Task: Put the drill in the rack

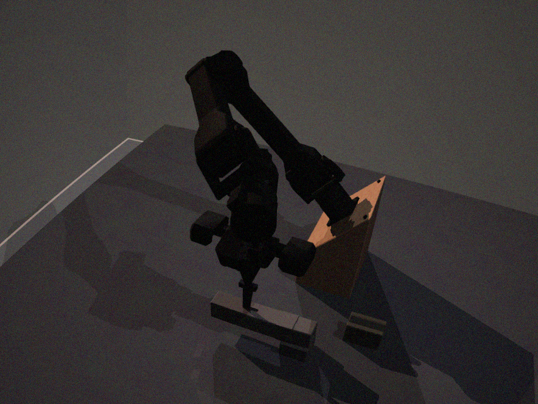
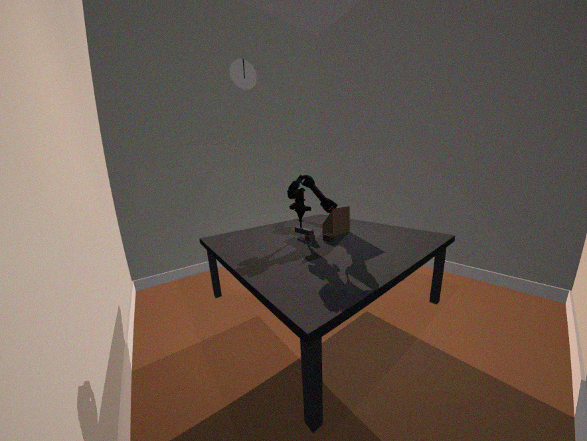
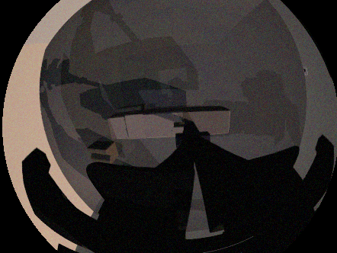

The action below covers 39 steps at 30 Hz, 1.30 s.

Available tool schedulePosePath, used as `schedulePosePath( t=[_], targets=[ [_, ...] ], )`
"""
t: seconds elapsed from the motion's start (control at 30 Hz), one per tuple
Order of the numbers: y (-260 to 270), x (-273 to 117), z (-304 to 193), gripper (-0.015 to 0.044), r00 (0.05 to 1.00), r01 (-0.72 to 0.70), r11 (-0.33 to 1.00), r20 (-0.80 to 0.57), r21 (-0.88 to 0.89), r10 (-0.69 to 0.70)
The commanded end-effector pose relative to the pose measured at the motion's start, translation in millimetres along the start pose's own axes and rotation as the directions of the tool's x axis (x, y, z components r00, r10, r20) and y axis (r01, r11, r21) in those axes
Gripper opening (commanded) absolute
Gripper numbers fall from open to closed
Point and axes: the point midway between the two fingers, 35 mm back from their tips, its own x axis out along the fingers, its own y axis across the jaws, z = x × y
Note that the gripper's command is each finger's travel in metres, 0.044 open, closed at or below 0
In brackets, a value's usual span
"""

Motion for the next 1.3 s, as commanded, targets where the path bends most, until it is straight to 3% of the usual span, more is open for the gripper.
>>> schedulePosePath(
  t=[0.0, 1.27],
  targets=[
    [-1, 9, -3, 0.0000, 1.000, 0.007, 1.000, -0.024, -0.005, -0.007],
    [-1, 20, -8, 0.0000, 1.000, 0.007, 1.000, -0.024, -0.005, -0.008]
  ],
)
